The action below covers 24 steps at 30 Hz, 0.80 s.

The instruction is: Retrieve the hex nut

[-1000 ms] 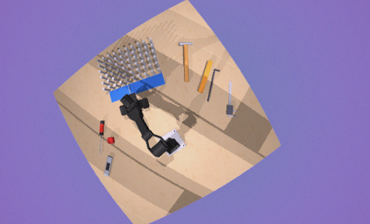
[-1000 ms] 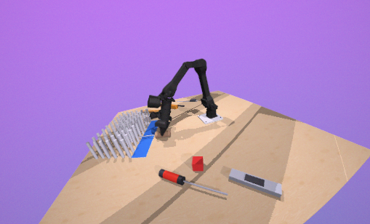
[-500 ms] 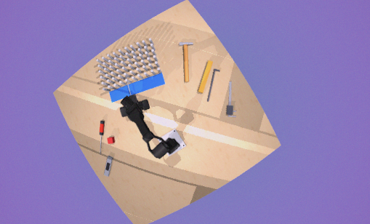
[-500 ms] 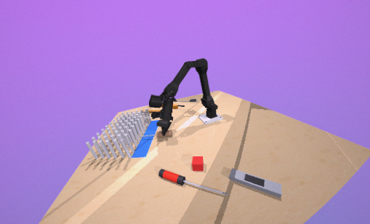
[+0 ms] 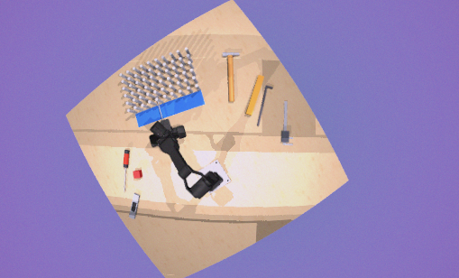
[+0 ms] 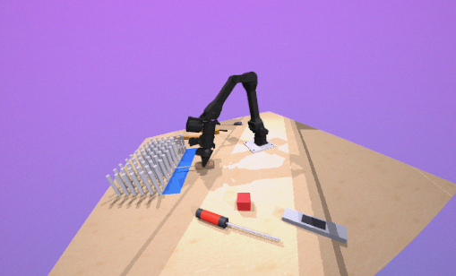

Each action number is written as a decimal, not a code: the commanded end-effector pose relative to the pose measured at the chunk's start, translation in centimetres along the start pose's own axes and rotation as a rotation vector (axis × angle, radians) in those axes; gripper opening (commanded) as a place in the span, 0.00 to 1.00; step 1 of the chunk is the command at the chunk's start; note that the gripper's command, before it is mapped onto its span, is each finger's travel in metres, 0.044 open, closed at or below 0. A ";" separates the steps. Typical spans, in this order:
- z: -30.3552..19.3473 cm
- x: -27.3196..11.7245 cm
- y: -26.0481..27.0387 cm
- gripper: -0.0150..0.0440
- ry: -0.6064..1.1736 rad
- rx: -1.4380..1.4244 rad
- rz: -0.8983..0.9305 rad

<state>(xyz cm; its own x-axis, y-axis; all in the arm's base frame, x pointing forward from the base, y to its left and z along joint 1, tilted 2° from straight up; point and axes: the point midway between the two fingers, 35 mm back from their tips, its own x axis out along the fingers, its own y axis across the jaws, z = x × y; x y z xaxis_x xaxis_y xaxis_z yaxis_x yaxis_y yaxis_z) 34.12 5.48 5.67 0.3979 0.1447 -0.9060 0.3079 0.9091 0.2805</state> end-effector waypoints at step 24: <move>-1.7 -0.5 0.0 0.25 -0.004 0.004 -0.002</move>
<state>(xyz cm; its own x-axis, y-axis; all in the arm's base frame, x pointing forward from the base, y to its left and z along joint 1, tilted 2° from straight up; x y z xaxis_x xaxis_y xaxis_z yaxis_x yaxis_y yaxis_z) 32.58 6.03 5.57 0.3965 0.1450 -0.9065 0.3085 0.9090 0.2803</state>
